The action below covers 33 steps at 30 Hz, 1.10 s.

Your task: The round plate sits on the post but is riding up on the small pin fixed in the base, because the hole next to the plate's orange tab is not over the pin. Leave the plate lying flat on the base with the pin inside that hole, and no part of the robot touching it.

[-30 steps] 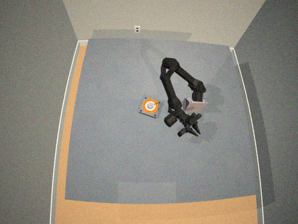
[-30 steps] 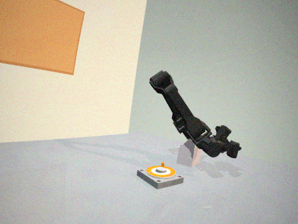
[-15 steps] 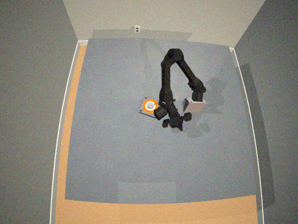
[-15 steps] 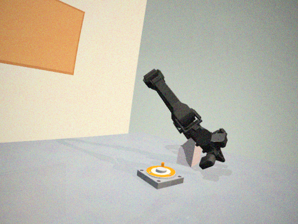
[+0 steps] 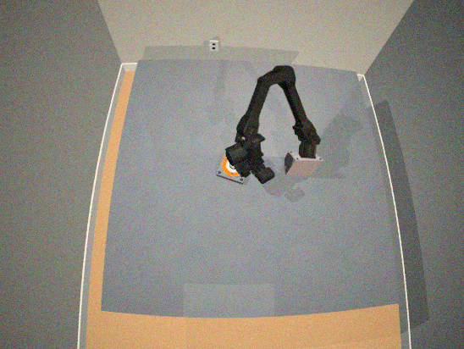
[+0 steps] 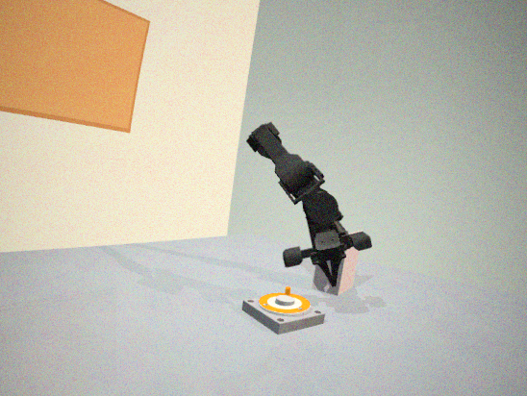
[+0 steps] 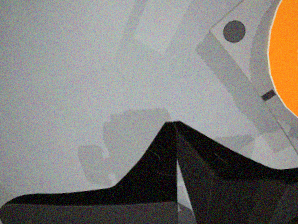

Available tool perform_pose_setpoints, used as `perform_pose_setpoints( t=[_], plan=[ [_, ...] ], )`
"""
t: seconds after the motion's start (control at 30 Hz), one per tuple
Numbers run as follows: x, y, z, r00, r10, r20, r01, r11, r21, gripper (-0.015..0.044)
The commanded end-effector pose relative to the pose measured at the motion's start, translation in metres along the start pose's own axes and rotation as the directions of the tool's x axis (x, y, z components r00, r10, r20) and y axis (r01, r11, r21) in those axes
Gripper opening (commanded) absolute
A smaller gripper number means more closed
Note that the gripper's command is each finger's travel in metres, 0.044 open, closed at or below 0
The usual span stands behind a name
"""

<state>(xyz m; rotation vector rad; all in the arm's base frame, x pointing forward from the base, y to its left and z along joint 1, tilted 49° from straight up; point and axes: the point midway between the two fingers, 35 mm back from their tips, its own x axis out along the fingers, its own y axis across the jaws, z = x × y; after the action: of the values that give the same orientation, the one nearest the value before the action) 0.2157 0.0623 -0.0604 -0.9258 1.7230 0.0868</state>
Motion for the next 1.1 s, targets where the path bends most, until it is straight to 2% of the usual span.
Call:
perform_pose_setpoints(
  t=[0.0, 0.13, 0.5, 0.83, 1.07],
  plan=[
    [-0.043, -0.065, -0.004, 0.966, -0.260, 0.014, 0.232, 0.884, 0.405, 0.0000],
    [-0.060, -0.088, -0.009, 0.936, -0.351, 0.009, 0.294, 0.797, 0.528, 0.0000],
    [-0.060, -0.089, -0.008, 0.936, -0.351, 0.009, 0.294, 0.797, 0.528, 0.0000],
    [-0.018, -0.105, -0.008, 0.936, -0.353, 0.009, 0.295, 0.796, 0.528, 0.0000],
    [-0.015, -0.104, -0.009, 0.936, -0.353, 0.009, 0.296, 0.796, 0.528, 0.0000]
  ],
)
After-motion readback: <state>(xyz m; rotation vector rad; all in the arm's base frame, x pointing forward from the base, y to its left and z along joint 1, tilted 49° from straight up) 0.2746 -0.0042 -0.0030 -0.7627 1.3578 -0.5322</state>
